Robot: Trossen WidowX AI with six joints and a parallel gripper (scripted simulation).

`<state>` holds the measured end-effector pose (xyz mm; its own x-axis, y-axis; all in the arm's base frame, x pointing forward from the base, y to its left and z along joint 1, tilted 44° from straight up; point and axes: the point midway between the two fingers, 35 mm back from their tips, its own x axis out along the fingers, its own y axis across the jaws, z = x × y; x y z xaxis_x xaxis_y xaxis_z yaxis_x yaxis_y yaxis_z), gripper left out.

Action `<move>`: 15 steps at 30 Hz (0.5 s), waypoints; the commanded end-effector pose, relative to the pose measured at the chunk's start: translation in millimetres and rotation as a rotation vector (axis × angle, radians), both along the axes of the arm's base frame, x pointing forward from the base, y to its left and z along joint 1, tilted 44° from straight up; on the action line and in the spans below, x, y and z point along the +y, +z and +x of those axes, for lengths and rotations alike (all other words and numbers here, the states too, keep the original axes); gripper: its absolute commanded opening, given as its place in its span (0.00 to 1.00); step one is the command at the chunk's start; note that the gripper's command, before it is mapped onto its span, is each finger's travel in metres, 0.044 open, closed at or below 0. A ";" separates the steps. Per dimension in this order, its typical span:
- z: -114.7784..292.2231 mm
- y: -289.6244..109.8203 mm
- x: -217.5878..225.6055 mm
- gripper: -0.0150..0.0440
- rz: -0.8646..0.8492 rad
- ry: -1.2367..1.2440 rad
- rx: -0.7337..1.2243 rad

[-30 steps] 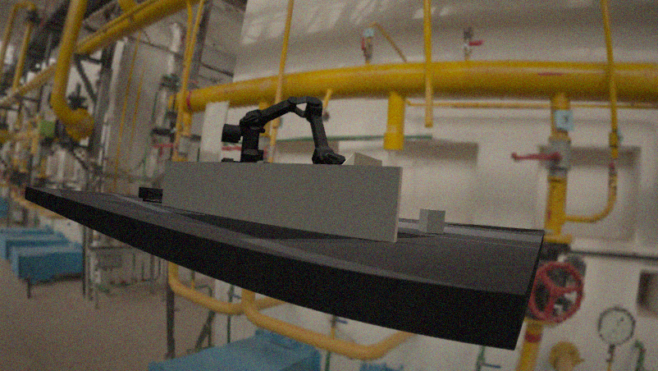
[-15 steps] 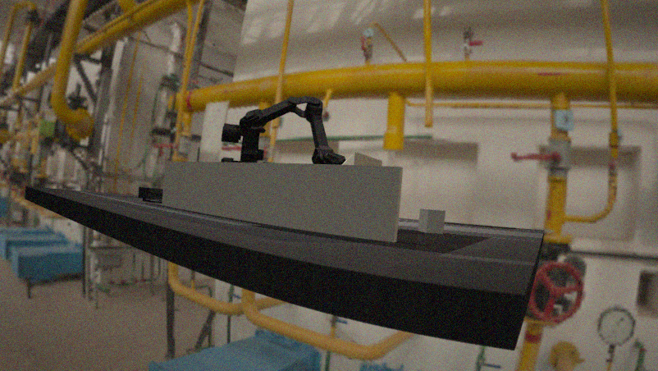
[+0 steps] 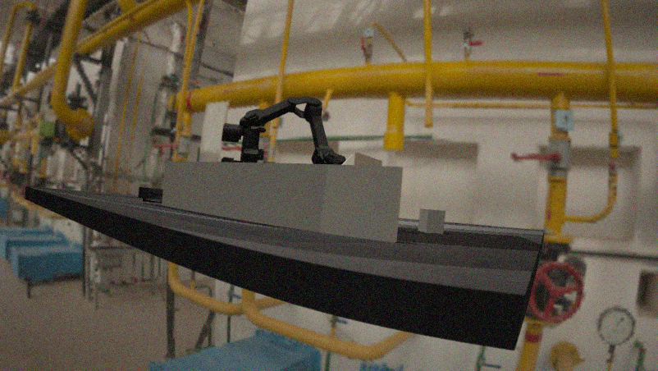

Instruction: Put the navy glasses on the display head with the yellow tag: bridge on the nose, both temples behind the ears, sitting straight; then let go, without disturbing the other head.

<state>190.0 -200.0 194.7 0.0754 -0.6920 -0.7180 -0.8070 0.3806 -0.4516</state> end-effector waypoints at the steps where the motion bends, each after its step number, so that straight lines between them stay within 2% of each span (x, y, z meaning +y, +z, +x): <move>1: 1.3 4.2 5.3 0.25 -0.001 -0.001 0.000; 15: -0.5 38.8 44.5 0.25 0.000 0.000 0.001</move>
